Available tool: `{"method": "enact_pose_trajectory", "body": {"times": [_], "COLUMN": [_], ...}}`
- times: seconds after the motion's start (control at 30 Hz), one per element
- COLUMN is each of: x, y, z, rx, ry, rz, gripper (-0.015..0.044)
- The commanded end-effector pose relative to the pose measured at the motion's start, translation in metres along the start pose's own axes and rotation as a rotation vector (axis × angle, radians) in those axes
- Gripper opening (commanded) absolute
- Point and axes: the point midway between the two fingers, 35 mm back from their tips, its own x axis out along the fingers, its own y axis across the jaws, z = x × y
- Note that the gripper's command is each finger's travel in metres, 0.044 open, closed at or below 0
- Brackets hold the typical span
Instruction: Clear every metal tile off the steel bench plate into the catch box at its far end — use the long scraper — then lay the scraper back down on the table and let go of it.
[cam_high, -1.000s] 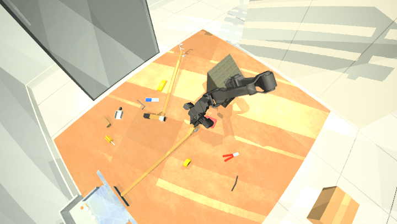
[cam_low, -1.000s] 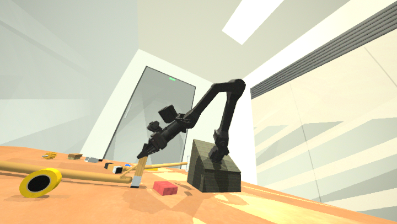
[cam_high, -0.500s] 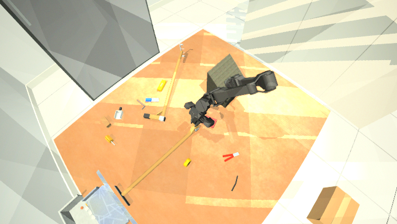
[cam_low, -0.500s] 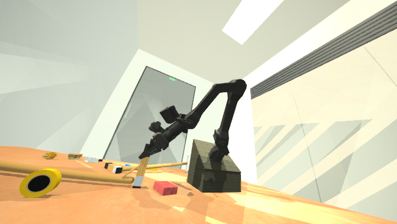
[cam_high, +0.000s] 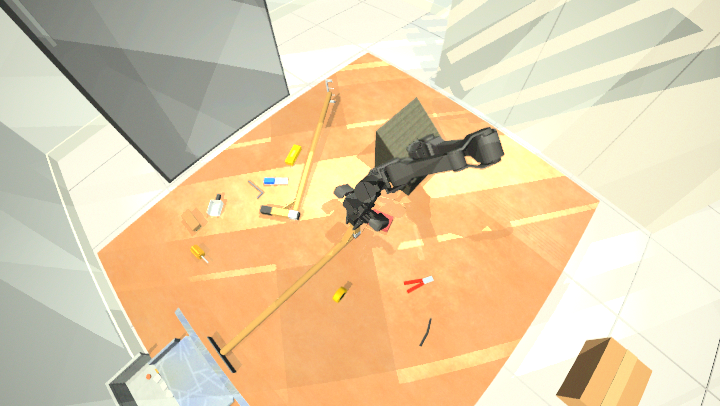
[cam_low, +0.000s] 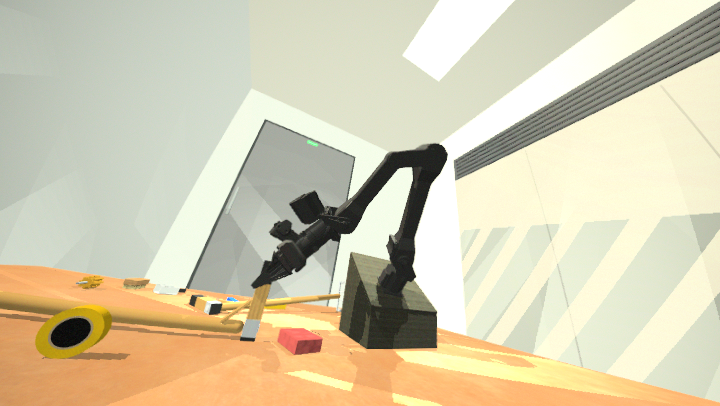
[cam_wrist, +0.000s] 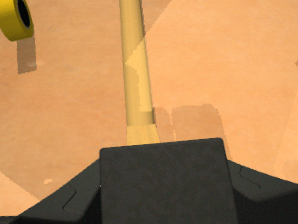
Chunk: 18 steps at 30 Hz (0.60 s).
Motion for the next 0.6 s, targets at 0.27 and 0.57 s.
{"method": "enact_pose_trajectory", "body": {"times": [0.27,0.57], "x": [0.0000,0.0000], "y": [-0.0001,0.0000], "z": [0.0000,0.0000], "rx": [0.000,0.000], "ry": [0.000,0.000], "rz": [0.000,0.000], "gripper": [0.0000,0.0000]}}
